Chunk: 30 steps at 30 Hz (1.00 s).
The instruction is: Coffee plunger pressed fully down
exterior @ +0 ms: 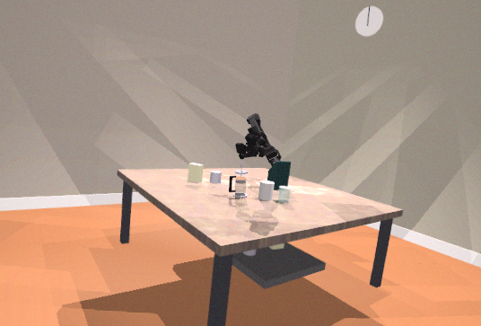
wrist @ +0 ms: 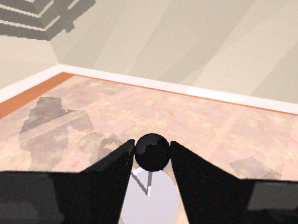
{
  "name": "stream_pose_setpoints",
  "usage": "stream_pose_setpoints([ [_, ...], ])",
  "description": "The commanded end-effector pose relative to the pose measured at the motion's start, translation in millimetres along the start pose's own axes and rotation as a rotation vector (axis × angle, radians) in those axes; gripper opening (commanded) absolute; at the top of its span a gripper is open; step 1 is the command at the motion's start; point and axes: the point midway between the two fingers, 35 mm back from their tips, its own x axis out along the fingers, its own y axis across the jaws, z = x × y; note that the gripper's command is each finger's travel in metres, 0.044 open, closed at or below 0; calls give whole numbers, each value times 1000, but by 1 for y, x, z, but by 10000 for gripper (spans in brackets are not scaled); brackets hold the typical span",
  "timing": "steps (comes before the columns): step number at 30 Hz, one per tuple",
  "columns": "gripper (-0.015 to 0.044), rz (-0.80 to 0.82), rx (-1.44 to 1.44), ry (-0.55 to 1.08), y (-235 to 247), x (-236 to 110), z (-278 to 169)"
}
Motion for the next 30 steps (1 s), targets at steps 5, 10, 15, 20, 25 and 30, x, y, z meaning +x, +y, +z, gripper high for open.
stream_pose_setpoints([
  [5,123,-1,-29,65,0,13,-36],
  [10,123,-3,-30,64,-1,18,-43],
  [15,123,-4,-30,63,-1,24,-47],
  [20,123,-5,-30,62,-1,28,-46],
  [25,123,-5,-30,62,-1,30,-45],
  [30,123,-5,-30,62,-1,31,-43],
])
